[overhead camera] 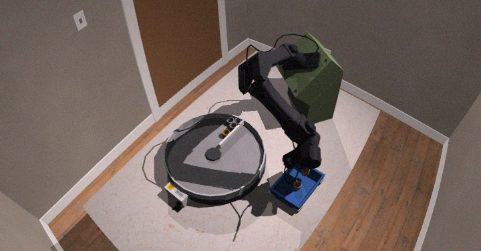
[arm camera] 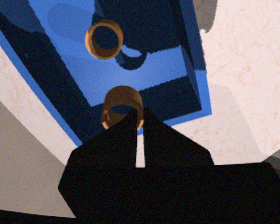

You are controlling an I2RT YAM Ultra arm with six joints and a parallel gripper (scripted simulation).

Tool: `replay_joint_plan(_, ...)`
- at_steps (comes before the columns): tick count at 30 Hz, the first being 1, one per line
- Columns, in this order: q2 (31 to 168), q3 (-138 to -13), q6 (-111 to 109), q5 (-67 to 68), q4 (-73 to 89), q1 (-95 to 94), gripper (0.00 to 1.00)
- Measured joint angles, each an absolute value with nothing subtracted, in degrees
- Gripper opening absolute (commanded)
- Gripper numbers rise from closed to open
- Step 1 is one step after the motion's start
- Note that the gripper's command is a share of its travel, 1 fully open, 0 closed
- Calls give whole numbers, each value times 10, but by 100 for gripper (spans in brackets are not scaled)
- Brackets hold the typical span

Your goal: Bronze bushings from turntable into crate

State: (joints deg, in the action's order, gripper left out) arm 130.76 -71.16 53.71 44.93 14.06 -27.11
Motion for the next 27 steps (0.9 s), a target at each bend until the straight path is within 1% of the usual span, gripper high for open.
replay_joint_plan(27,1311,-709,537,449,134,-271,0)
